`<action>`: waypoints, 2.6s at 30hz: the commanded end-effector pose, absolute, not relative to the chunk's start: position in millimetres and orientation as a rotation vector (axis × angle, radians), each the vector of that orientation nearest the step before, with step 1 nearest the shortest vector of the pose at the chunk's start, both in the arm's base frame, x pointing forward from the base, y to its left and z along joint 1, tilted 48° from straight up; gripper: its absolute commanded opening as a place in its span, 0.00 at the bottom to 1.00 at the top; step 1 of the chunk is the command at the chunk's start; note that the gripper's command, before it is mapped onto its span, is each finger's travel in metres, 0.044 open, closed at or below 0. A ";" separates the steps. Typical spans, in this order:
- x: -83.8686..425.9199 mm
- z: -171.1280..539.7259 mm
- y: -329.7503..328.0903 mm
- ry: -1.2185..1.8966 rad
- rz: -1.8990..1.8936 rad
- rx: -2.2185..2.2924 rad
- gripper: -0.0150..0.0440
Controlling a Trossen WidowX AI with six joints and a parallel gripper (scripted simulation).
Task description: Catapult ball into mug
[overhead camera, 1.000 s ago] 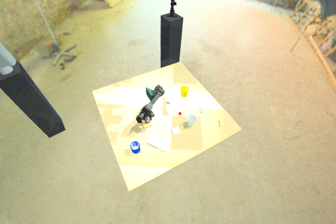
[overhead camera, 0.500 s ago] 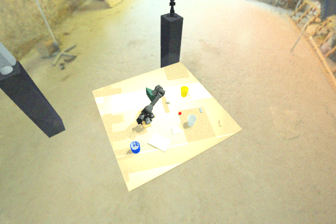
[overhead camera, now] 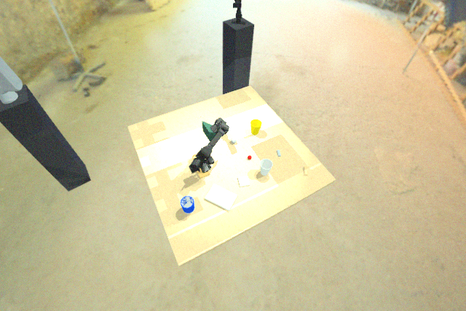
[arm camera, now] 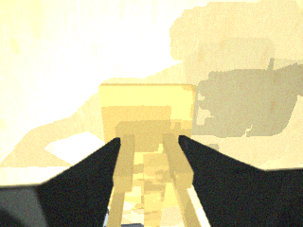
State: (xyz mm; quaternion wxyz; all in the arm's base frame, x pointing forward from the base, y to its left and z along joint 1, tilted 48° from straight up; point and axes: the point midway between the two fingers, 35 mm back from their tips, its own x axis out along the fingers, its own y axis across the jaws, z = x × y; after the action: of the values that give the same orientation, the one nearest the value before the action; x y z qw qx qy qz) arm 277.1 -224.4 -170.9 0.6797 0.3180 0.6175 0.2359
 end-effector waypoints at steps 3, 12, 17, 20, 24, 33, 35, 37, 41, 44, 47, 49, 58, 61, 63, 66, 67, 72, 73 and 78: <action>277.0 -171.0 -224.7 1.387 0.529 0.712 0.44; 270.3 -136.5 -260.4 1.388 0.528 0.713 0.25; 270.4 -136.9 -260.1 1.427 0.451 0.807 0.25; 270.3 -137.2 -259.7 1.459 0.380 0.889 0.25; 270.3 -138.2 -259.8 1.498 0.284 0.998 0.25; 268.3 -144.9 -264.1 1.570 0.054 1.239 0.25; 266.6 -148.2 -266.7 1.582 0.006 1.287 0.25; 265.1 -150.2 -268.4 1.585 -0.010 1.302 0.25; 264.4 -150.9 -268.9 1.586 -0.012 1.304 0.25; 264.5 -151.1 -268.8 1.586 -0.012 1.304 0.25; 265.1 -153.7 -266.5 1.586 -0.012 1.304 0.25; 265.6 -156.1 -264.4 1.586 -0.012 1.304 0.25; 267.7 -166.9 -254.4 1.585 -0.012 1.304 0.25; 268.3 -170.5 -250.9 1.585 -0.012 1.304 0.25; 268.7 -172.8 -248.6 1.585 -0.011 1.304 0.25; 269.2 -176.2 -245.1 1.585 -0.011 1.304 0.25; 269.3 -177.4 -243.9 1.585 -0.011 1.304 0.25; 269.9 -183.0 -238.0 1.585 -0.011 1.304 0.25; 270.0 -184.1 -236.8 1.585 -0.010 1.305 0.25; 269.9 -182.5 -237.7 1.592 -0.005 1.295 0.25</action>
State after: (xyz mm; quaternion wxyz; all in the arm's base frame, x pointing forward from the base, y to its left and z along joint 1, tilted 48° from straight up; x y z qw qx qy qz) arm 269.8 -237.3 -182.9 0.5177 0.5403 0.6634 -0.0022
